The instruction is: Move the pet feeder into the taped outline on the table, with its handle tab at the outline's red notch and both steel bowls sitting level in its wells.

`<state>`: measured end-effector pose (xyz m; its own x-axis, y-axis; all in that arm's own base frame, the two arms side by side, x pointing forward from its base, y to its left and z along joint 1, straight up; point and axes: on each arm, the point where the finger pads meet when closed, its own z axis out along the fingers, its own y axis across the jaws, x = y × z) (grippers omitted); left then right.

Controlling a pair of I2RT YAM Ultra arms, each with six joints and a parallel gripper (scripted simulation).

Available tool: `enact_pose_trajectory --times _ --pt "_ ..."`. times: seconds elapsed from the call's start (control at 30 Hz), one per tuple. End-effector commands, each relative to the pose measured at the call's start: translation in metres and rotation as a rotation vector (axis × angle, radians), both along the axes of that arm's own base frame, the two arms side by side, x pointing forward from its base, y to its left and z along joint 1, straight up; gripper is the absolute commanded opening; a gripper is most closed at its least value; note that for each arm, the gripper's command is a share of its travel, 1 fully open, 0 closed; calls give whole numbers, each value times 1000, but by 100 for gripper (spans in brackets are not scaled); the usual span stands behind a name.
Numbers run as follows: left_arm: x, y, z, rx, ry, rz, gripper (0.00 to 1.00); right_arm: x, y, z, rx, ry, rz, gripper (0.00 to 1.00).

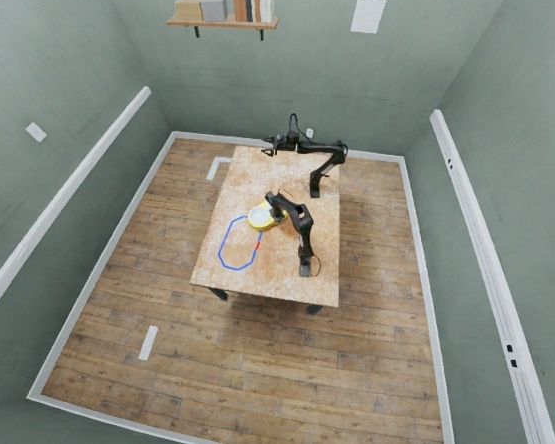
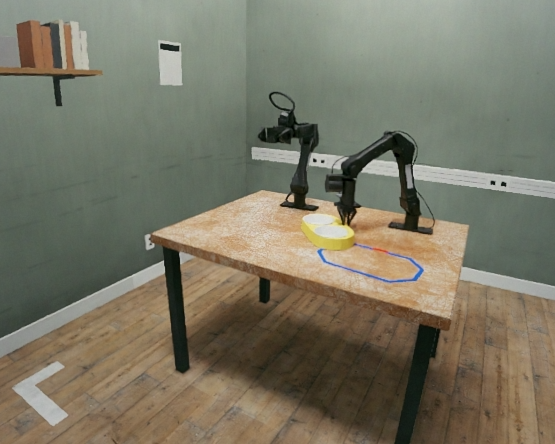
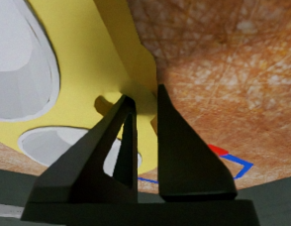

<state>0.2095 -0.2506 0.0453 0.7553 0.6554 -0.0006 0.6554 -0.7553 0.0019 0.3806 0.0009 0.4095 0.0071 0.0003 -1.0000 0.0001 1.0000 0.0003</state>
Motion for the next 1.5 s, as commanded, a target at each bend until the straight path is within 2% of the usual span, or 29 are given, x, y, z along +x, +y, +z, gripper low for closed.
enact_pose_trajectory --times 0.0,1.47 --pt "4 -4 7 -33 -6 6 22 -1 3 20 -7 -47 6 100" --pt "1 0 7 -19 6 6 16 -1 3 20 -7 -47 6 100"
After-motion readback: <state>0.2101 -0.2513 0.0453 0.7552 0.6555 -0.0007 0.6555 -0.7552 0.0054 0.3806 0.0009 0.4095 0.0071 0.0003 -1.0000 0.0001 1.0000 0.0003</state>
